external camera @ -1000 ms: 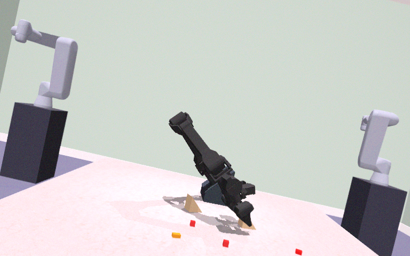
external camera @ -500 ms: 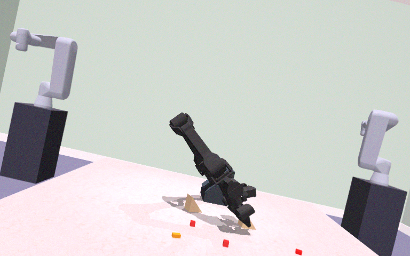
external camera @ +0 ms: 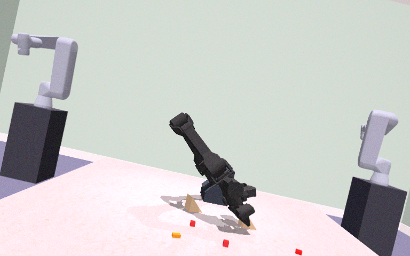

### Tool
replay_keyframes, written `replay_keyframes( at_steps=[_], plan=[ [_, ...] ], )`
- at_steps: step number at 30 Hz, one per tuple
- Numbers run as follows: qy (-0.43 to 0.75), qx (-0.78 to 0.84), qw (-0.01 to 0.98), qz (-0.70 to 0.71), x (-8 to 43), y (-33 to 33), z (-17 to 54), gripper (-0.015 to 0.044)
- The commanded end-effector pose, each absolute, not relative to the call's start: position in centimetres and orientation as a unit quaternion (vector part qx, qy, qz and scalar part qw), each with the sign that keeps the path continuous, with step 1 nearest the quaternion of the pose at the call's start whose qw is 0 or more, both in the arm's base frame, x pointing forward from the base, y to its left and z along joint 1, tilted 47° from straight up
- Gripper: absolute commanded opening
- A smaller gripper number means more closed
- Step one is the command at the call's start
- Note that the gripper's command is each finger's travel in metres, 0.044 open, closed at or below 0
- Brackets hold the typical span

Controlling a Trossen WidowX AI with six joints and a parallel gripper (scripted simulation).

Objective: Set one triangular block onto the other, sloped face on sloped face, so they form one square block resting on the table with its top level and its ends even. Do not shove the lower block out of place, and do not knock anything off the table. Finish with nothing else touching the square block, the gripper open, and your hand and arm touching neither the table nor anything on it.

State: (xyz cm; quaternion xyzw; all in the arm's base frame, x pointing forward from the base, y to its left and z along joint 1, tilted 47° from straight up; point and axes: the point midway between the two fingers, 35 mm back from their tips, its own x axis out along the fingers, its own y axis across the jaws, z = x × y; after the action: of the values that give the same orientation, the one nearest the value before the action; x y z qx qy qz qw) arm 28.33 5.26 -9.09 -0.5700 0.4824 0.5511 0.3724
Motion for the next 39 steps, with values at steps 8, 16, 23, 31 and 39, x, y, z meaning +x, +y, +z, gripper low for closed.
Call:
replay_keyframes(
  at_steps=[8,16,23,31,39],
  plan=[
    [0.509,-0.61,0.334,0.507,28.0,6.4,-9.0,0.0],
    [0.541,-0.659,0.279,0.442,27.7,7.8,-9.1,0.0],
    [0.563,-0.696,0.229,0.381,27.3,9.0,-9.5,0.0],
    [0.584,-0.732,0.168,0.306,26.9,10.3,-10.1,0.0],
    [0.598,-0.76,0.106,0.229,26.5,11.4,-11.0,0.0]
  ],
)
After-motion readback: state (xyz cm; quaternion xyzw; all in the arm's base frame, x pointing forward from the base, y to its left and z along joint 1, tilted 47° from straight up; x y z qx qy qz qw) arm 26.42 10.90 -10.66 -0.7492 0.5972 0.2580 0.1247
